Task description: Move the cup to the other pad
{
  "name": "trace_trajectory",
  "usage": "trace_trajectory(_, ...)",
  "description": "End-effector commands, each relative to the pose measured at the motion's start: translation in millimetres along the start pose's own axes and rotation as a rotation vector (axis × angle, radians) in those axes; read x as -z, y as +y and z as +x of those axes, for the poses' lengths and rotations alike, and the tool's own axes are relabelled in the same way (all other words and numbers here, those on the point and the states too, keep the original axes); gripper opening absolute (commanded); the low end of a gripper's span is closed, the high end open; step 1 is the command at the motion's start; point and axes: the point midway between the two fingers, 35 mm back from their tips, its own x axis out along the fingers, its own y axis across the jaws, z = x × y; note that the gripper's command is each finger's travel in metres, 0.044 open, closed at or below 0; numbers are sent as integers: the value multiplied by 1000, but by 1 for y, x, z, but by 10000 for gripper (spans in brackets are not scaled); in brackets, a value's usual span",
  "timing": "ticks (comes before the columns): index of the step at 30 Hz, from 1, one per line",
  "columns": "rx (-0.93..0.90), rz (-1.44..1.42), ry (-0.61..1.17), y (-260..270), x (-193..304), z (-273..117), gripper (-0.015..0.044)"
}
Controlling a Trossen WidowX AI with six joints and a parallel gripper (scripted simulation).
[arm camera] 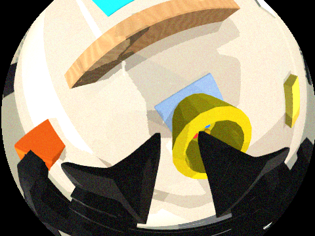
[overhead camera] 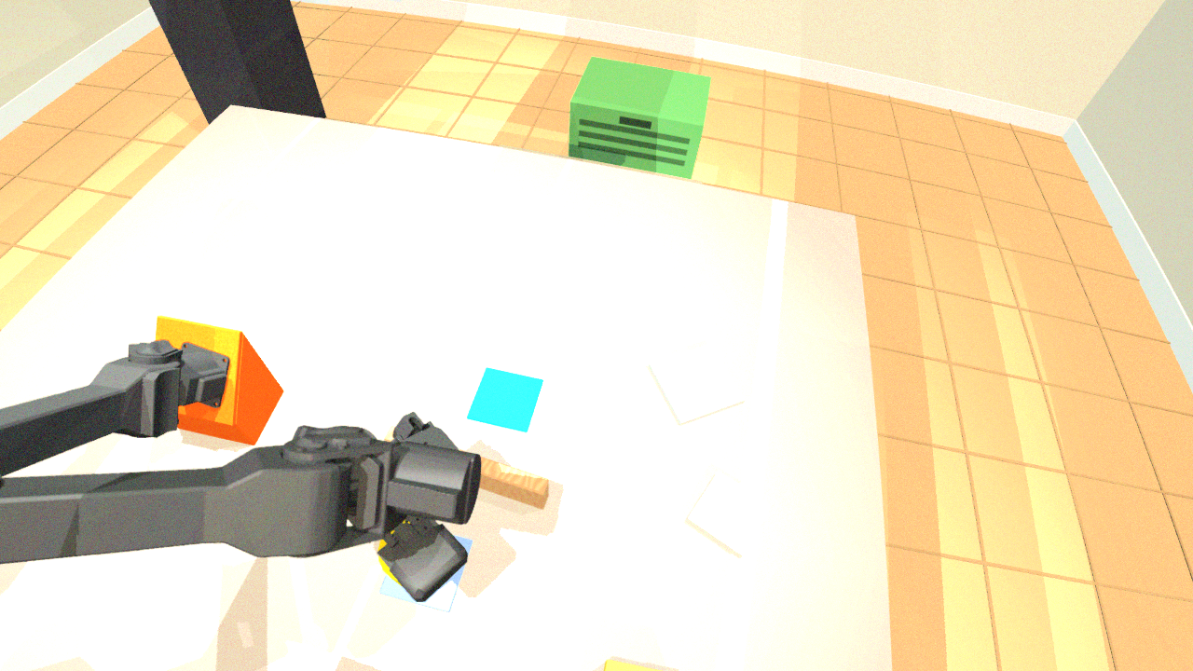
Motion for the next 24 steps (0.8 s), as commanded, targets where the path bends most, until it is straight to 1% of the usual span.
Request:
trace_trajectory(1, 0, -9, 8, 2, 1, 9, 166)
trace_trajectory(13, 1, -9, 9, 2, 2, 15, 166)
trace_trajectory(24, 0, -2, 3, 1, 1, 14, 93)
